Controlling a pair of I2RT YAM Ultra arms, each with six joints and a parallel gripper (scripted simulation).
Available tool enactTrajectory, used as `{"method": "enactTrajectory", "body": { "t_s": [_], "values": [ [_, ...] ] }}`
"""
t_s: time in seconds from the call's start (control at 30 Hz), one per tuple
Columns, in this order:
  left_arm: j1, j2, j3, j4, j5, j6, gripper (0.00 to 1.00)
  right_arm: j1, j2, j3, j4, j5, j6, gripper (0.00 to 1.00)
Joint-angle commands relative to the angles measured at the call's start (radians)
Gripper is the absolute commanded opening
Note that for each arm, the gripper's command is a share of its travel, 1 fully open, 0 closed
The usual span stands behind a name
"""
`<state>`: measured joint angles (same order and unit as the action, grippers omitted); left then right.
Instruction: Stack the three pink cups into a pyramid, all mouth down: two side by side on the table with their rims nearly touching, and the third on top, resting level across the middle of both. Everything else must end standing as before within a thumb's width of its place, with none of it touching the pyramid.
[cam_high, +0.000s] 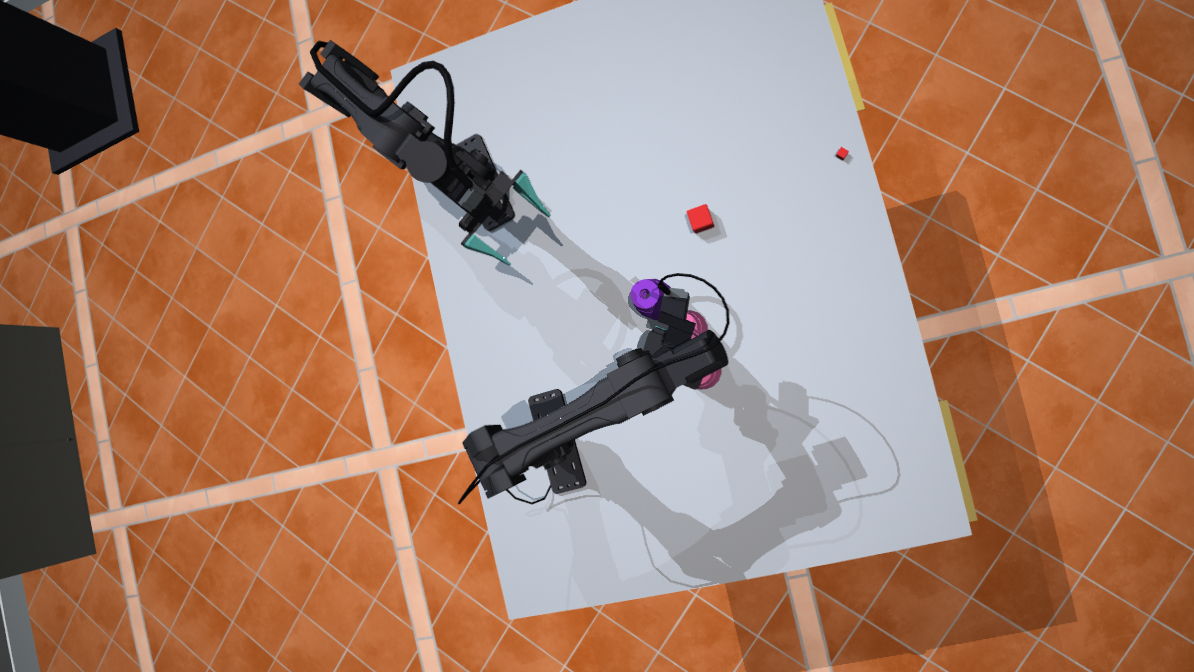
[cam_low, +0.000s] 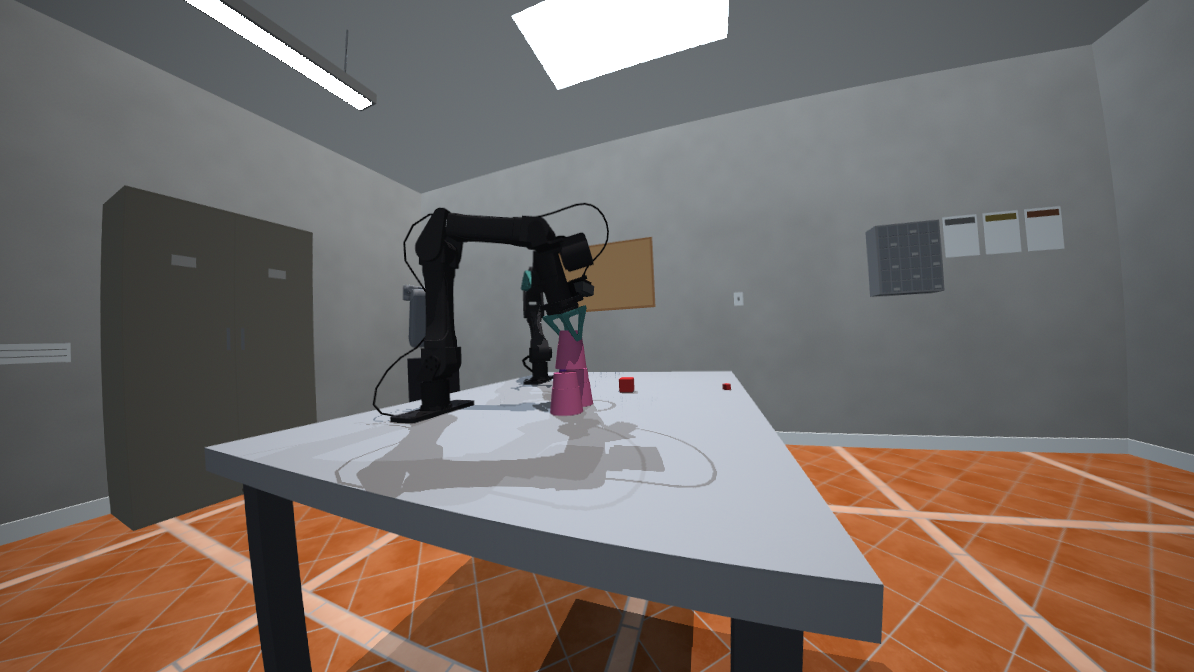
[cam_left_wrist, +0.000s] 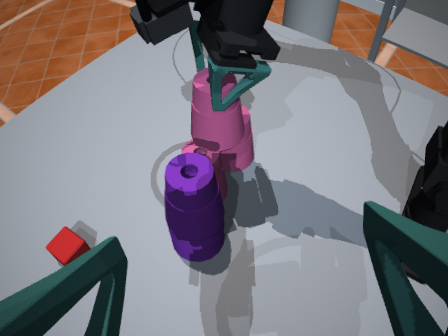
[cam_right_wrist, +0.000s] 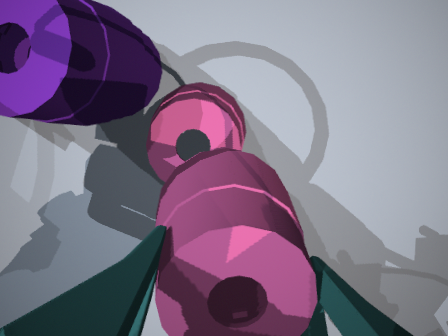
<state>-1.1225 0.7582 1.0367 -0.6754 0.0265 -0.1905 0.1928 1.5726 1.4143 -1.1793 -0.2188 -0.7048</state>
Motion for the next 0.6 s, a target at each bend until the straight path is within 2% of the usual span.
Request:
{"method": "enactTrajectory", "body": {
  "t_s": [0.0, 0.57],
  "values": [
    [-0.003, -0.015, 0.001, 0.006, -0.002, -0.005, 1.0, -0.006, -0.032, -0.003, 0.023, -0.021, -0.003, 0.0],
    [-0.003, -0.015, 0.001, 0.006, -0.002, -0.005, 1.0, -0.012, -0.037, -0.043, 0.053, -0.022, -0.011, 0.0]
  ]
}}
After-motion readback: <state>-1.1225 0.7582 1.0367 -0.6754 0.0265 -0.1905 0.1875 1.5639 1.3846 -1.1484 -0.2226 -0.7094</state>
